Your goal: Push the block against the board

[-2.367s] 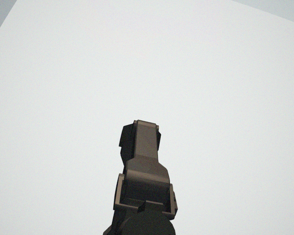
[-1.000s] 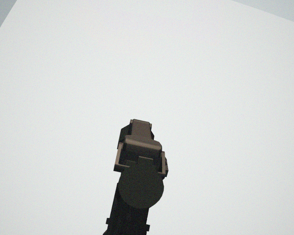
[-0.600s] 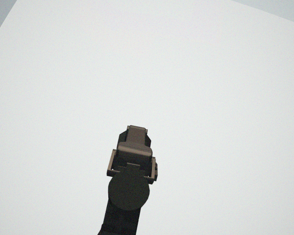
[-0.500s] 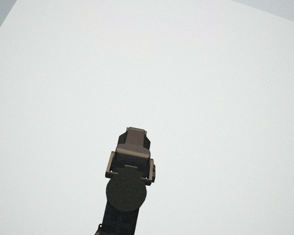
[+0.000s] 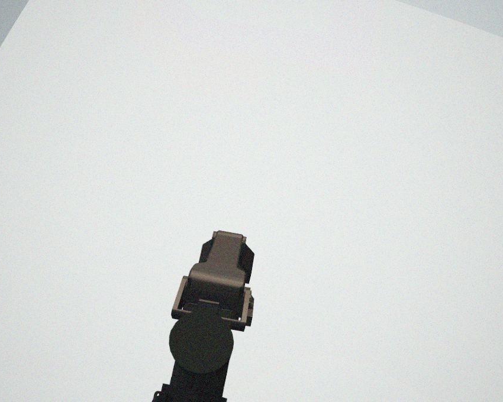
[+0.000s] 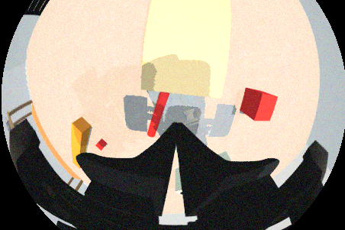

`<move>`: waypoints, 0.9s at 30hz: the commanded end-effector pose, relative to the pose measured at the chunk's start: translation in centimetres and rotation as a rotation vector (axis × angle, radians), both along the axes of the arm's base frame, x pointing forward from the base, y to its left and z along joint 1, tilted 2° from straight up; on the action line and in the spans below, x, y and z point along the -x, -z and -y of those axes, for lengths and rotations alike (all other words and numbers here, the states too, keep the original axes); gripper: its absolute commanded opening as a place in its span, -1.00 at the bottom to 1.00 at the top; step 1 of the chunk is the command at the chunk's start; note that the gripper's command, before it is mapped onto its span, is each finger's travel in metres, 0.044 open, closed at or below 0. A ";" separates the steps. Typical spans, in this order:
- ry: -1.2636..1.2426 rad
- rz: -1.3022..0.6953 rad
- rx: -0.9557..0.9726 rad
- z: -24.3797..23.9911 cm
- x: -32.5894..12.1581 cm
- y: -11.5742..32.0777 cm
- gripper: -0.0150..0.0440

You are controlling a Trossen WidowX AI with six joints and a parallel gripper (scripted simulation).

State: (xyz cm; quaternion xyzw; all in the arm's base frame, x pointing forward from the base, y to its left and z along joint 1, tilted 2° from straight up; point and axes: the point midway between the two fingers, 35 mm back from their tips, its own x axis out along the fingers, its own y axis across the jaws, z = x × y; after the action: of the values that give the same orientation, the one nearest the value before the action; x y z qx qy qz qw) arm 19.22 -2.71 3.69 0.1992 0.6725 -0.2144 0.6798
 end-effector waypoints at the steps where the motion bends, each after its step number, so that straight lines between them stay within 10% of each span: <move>1: 0.015 -0.011 0.003 0.2 0.2 2.6 -0.49; 27: 0.015 -0.009 0.005 1.8 -2.0 5.2 -0.49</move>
State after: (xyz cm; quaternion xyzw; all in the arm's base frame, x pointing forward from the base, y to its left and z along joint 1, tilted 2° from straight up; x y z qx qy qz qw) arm 20.87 -4.12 -1.43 0.2035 0.6737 -0.2202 0.6754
